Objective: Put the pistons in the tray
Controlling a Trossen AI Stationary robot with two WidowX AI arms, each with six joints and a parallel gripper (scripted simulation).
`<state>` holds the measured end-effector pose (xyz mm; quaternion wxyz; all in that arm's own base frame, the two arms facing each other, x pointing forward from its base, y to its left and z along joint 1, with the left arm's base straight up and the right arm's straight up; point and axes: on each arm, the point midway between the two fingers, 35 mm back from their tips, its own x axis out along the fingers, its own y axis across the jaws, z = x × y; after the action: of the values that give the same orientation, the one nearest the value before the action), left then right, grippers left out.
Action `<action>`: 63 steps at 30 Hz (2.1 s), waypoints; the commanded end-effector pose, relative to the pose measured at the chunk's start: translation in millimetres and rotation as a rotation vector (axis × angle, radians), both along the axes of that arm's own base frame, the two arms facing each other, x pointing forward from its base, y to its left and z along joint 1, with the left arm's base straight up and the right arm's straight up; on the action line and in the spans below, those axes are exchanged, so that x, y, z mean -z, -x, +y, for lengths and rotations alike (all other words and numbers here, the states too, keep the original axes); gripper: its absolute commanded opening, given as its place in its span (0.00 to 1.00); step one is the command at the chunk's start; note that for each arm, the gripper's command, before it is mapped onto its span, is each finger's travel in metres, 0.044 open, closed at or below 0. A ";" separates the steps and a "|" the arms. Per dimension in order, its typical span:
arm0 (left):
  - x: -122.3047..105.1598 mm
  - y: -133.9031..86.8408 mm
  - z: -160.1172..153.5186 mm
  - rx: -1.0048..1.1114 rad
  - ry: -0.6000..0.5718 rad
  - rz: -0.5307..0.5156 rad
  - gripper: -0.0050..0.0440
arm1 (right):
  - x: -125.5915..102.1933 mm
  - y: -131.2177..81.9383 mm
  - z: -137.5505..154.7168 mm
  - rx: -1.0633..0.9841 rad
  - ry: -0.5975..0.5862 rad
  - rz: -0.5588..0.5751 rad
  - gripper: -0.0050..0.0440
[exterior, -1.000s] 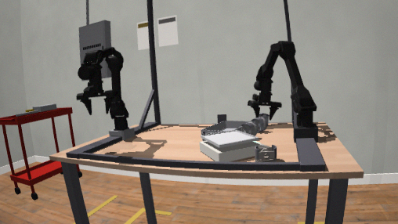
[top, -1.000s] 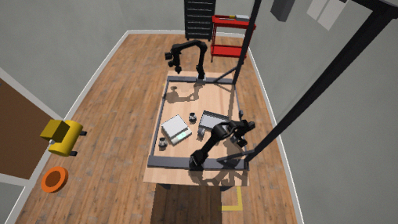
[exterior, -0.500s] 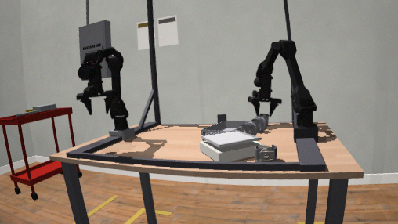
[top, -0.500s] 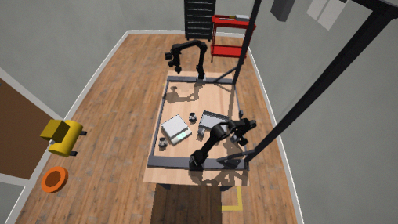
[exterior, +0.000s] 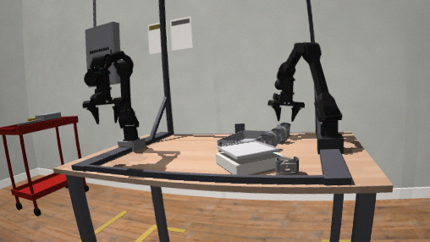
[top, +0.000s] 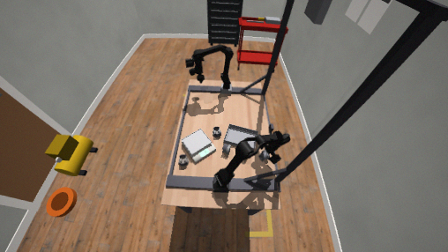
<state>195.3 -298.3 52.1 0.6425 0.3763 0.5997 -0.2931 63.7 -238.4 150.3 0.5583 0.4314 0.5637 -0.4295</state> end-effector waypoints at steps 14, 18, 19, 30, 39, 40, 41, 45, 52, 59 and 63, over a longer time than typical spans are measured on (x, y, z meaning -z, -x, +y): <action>-45.1 -0.5 -9.4 -0.002 0.063 -0.034 0.87 | -8.2 -1.1 -4.8 0.001 0.030 -0.011 0.92; -60.1 -0.1 -8.7 -0.001 0.063 -0.034 0.87 | -8.2 -1.1 -4.8 0.001 0.030 -0.011 0.92; -60.1 -0.1 -8.7 -0.001 0.063 -0.034 0.87 | -8.2 -1.1 -4.8 0.001 0.030 -0.011 0.92; -105.3 1.2 -6.8 -0.002 0.058 -0.029 0.87 | -8.2 -1.1 -4.8 0.001 0.030 -0.011 0.92; -99.9 -0.4 -6.8 0.015 0.088 0.078 0.87 | -8.2 -1.1 -4.8 0.001 0.030 -0.011 0.92; -99.7 -0.7 -6.7 0.019 0.101 0.103 0.87 | -8.2 -1.1 -4.8 0.001 0.030 -0.011 0.92; -99.3 -0.8 -6.5 0.019 0.103 0.109 0.87 | -8.2 -1.1 -4.8 0.001 0.030 -0.011 0.92; -98.0 -1.0 -6.5 0.019 0.106 0.117 0.87 | -8.2 -1.1 -4.8 0.001 0.030 -0.011 0.92; -95.3 3.9 -4.3 0.020 0.096 0.113 0.87 | -8.2 -1.1 -4.8 0.001 0.030 -0.011 0.92; -107.1 -15.1 13.0 -0.093 0.143 0.099 0.87 | -8.2 -1.1 -4.8 0.001 0.030 -0.011 0.92; -110.7 -29.8 26.6 -0.141 0.146 0.092 0.87 | -8.2 -1.1 -4.8 0.001 0.030 -0.011 0.92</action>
<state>212.4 -283.7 142.0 0.6353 0.2945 0.6434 -0.3093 63.7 -238.4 150.3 0.5583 0.4314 0.5637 -0.4295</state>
